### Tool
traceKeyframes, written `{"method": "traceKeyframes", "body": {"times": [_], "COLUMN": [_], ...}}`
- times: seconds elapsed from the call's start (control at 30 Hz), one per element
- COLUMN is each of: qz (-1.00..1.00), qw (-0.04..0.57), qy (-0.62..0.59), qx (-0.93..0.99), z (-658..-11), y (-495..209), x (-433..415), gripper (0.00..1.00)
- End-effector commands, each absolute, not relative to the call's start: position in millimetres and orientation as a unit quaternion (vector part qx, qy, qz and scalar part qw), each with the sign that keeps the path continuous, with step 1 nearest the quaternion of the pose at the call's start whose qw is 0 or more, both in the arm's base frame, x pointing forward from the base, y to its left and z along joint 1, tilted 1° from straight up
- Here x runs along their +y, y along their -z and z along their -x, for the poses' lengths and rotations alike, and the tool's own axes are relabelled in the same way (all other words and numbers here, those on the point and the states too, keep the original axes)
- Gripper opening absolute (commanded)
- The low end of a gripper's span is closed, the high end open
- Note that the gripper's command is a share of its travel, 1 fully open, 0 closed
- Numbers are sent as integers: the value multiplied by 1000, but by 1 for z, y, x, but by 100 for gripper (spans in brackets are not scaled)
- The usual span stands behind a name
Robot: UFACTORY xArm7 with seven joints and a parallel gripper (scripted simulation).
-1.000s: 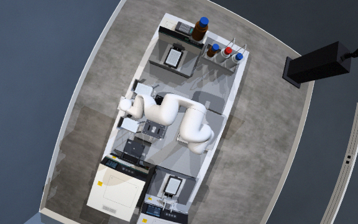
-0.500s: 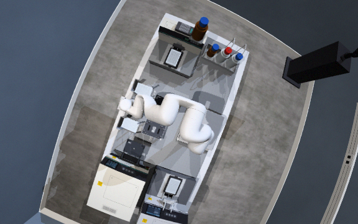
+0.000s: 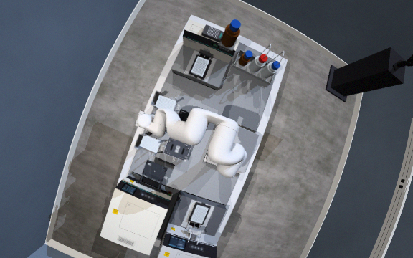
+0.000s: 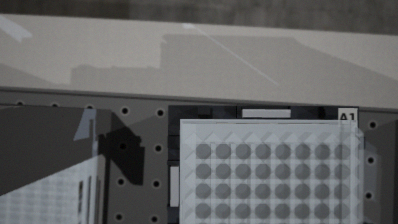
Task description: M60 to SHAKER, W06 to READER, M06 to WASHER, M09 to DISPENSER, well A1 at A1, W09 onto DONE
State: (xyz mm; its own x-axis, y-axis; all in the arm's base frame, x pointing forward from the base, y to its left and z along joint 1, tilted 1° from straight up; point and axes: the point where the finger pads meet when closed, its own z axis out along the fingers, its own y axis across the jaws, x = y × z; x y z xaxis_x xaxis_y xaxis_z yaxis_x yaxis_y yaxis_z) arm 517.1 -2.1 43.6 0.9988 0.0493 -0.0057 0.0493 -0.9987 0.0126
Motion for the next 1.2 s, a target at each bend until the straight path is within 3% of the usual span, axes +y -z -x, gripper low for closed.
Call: {"method": "traceKeyframes", "body": {"times": [0.0,1.17], "qz": [-1000,-1000], "qw": [6,6], "qy": [1,1], "qx": [25,25], "z": [-519,-519], "y": [-46,-67], "x": [-2,-2], "gripper": [0,0]}}
